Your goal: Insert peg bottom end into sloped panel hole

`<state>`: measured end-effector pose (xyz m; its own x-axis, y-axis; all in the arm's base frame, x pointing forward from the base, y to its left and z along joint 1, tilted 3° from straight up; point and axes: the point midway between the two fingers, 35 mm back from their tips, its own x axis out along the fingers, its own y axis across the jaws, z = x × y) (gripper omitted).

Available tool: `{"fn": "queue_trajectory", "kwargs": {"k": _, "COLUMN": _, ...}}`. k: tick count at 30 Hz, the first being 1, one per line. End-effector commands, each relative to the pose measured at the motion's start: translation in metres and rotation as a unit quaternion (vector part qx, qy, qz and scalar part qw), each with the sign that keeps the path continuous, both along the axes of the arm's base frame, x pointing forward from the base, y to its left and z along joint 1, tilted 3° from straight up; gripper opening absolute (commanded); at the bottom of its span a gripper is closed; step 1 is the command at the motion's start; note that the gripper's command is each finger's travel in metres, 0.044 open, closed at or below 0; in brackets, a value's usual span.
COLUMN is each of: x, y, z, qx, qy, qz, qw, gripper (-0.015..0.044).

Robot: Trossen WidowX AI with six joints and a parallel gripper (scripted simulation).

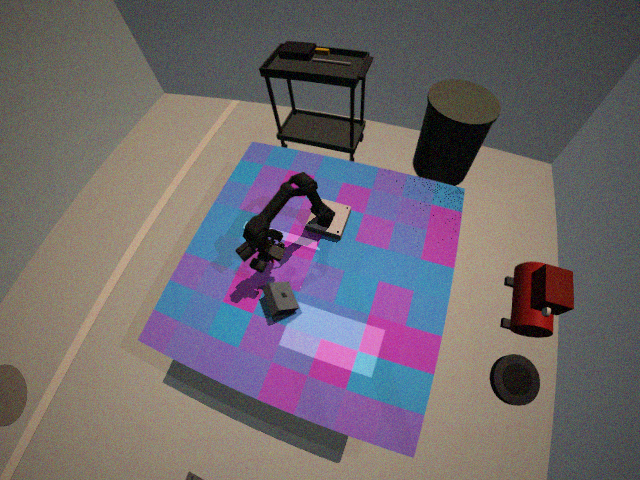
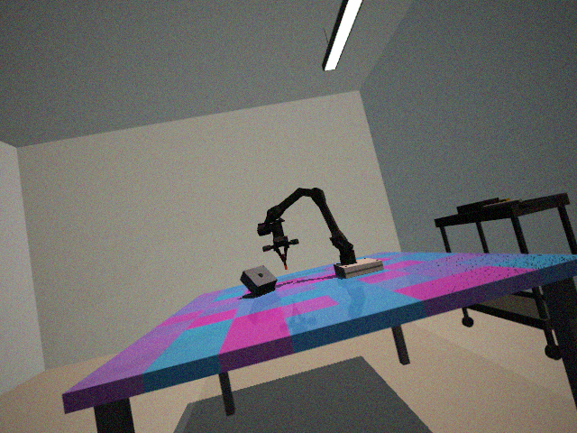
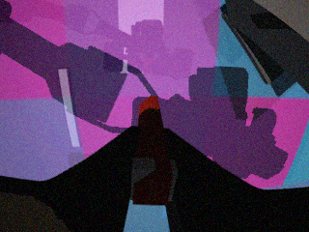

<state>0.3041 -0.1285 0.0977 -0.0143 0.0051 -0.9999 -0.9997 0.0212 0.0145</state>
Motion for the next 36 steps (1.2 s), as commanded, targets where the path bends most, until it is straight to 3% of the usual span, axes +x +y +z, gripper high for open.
{"fn": "queue_trajectory", "kwargs": {"k": 1, "x": 0.002, "y": 0.003, "z": 0.003, "qx": -0.009, "qy": -0.004, "qz": 0.012, "qw": 1.000, "gripper": 0.0000}}
{"fn": "queue_trajectory", "kwargs": {"k": 36, "x": 0.018, "y": 0.037, "z": 0.007, "qx": -0.085, "qy": -0.014, "qz": 0.102, "qw": 0.991, "gripper": 0.0000}}
